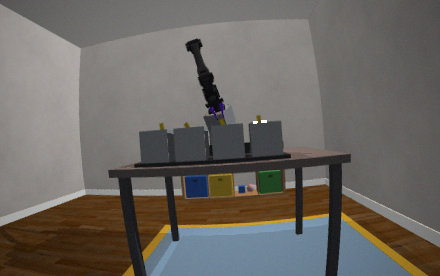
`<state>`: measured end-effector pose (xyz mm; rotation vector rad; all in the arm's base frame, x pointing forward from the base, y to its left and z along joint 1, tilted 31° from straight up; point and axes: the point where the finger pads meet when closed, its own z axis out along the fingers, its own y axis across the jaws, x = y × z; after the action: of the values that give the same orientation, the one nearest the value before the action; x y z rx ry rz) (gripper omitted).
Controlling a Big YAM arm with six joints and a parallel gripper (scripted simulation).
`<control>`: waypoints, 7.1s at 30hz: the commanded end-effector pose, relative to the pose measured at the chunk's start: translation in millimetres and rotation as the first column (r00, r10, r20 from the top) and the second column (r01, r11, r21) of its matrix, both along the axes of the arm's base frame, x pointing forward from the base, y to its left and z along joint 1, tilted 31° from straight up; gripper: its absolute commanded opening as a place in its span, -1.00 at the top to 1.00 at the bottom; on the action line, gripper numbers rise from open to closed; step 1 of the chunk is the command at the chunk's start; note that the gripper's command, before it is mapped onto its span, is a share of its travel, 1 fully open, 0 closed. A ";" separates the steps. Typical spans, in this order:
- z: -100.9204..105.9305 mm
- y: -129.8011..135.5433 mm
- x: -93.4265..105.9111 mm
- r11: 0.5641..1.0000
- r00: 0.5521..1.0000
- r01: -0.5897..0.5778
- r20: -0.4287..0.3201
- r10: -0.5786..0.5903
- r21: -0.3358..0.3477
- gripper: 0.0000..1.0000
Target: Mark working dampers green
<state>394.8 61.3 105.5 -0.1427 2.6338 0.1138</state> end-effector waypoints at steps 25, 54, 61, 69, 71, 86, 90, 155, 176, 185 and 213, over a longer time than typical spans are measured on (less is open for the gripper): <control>-44.1 6.9 16.7 1.000 1.000 0.002 -0.015 -0.002 0.001 0.28; -45.6 7.0 16.5 1.000 1.000 0.001 -0.019 -0.001 0.000 0.28; -45.6 7.0 16.5 1.000 1.000 0.001 -0.019 -0.001 0.000 0.28; -45.6 7.0 16.5 1.000 1.000 0.001 -0.019 -0.001 0.000 0.28; -45.6 7.0 16.5 1.000 1.000 0.001 -0.019 -0.001 0.000 0.66; -45.8 6.7 16.2 1.000 1.000 0.001 -0.020 -0.001 0.000 0.66; -45.8 6.7 16.2 1.000 1.000 0.001 -0.020 -0.001 0.000 0.66; -45.3 12.7 14.6 0.999 1.000 0.013 -0.025 -0.014 -0.033 0.66; -34.3 30.9 24.7 0.984 0.996 0.084 0.018 -0.083 -0.155 0.66; -35.3 35.9 24.1 0.975 0.994 0.107 0.025 -0.104 -0.195 0.66; -39.8 35.3 20.4 0.966 0.992 0.126 0.023 -0.124 -0.226 0.66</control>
<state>411.9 92.0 68.5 -0.0576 2.6181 -0.2209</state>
